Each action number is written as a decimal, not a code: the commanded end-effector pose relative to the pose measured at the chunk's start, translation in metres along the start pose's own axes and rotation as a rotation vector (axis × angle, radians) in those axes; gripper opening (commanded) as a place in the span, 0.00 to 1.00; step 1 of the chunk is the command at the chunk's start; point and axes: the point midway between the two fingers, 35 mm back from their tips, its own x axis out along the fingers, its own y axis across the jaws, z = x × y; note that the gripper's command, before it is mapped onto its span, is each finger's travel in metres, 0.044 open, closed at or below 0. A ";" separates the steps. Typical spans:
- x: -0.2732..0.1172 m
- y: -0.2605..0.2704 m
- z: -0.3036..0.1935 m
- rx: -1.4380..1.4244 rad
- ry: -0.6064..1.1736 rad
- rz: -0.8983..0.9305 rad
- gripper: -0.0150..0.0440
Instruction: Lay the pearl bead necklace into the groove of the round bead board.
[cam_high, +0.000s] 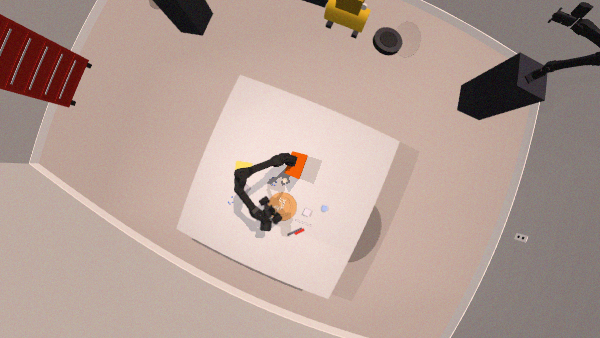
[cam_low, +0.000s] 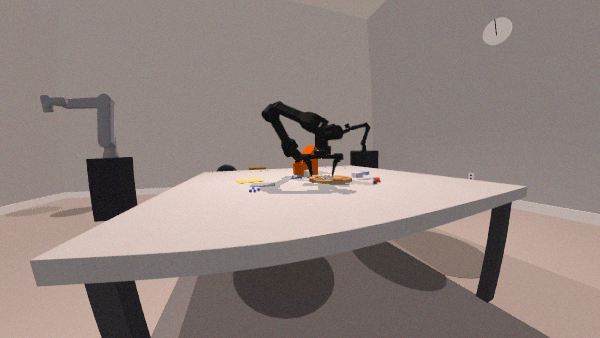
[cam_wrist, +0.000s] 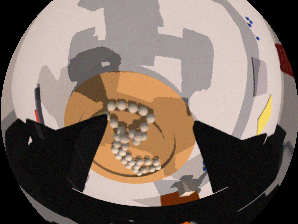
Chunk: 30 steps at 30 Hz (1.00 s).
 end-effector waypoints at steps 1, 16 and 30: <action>0.000 0.000 0.000 0.002 0.001 -0.001 1.00; -0.028 0.040 -0.009 -0.775 0.001 0.004 0.60; -0.014 0.040 -0.009 -0.793 0.001 0.003 0.46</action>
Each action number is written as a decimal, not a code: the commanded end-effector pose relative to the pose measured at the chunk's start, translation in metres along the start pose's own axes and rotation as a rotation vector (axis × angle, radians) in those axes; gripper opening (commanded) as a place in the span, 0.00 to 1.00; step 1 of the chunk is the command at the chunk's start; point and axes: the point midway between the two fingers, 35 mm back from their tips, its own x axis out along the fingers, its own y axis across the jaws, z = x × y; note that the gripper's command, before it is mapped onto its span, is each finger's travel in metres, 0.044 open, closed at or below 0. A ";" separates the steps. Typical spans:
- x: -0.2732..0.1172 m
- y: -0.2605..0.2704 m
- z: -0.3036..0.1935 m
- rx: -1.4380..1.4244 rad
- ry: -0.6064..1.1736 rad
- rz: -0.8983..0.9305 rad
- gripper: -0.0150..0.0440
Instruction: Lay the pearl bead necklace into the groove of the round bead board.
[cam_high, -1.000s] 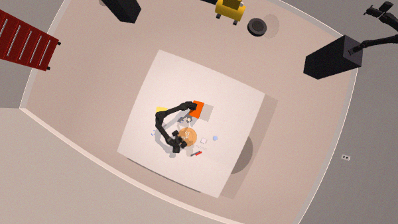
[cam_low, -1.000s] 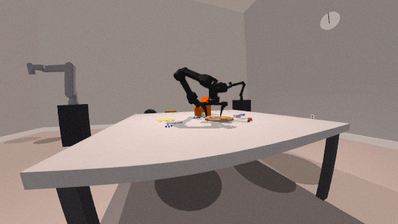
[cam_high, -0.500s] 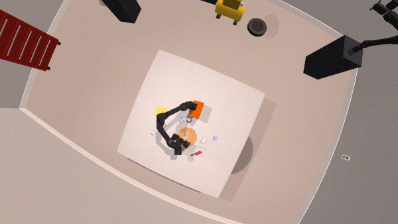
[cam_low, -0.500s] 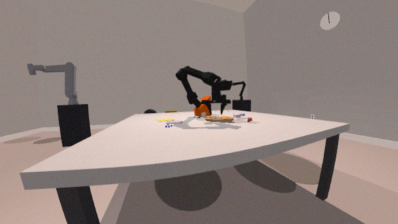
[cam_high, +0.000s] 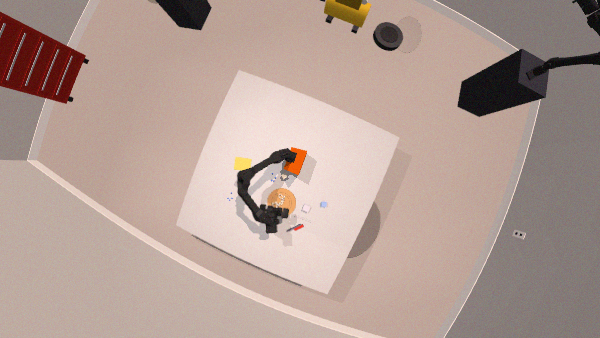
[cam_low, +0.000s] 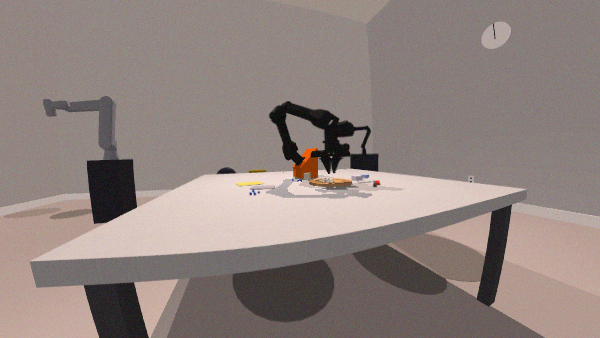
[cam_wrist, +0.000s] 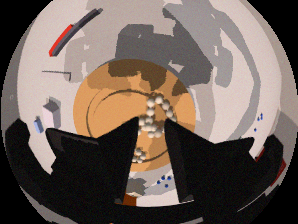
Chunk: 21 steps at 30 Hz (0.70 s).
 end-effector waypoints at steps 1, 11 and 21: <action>0.012 0.000 -0.002 -0.008 0.010 0.000 0.46; 0.013 0.000 0.000 -0.002 0.003 0.001 0.46; 0.029 0.000 -0.001 -0.006 0.008 -0.001 0.46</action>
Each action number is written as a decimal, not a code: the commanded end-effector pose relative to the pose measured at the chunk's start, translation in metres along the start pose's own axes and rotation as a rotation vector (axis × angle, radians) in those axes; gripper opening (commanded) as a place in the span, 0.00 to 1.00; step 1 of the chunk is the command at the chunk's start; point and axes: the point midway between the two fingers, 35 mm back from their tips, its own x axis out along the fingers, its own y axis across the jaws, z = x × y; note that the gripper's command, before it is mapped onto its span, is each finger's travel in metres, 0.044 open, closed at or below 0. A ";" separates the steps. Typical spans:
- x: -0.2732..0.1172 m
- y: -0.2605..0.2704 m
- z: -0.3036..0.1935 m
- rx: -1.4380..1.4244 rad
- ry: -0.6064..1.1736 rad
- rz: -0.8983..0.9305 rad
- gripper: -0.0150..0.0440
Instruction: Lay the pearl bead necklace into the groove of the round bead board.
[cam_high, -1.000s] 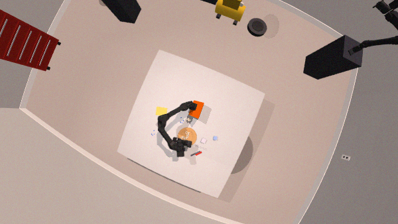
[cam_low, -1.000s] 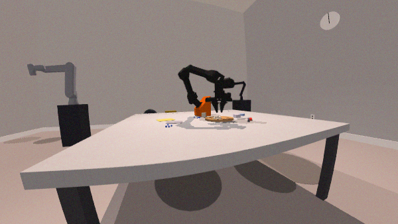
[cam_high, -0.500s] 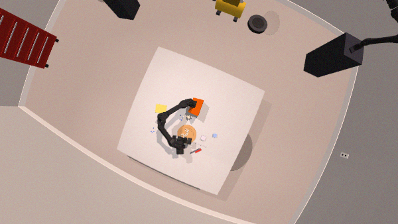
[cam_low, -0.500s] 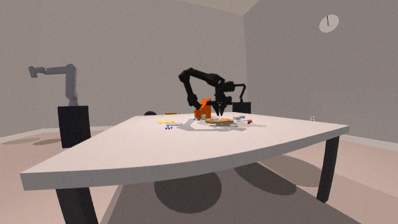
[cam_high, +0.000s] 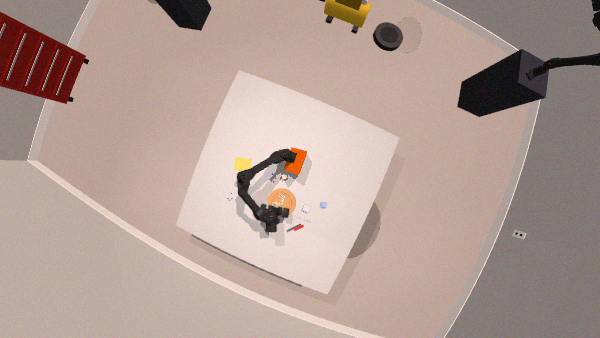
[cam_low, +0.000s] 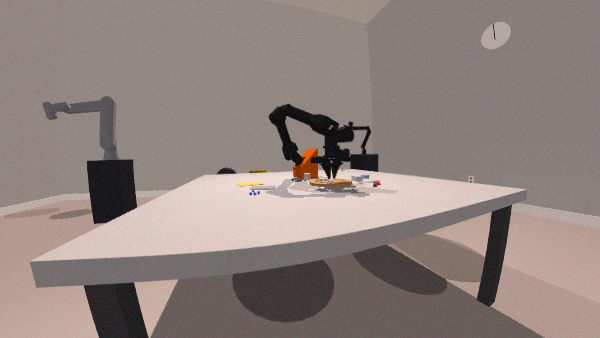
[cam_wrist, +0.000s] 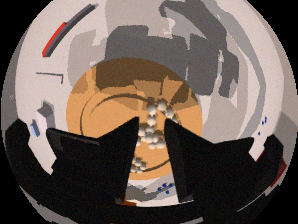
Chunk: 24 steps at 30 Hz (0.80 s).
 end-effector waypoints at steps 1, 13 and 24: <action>0.009 0.000 -0.003 -0.007 0.008 -0.005 0.46; 0.012 0.000 -0.002 -0.003 0.007 -0.002 0.32; 0.012 0.000 -0.002 -0.003 0.007 -0.002 0.25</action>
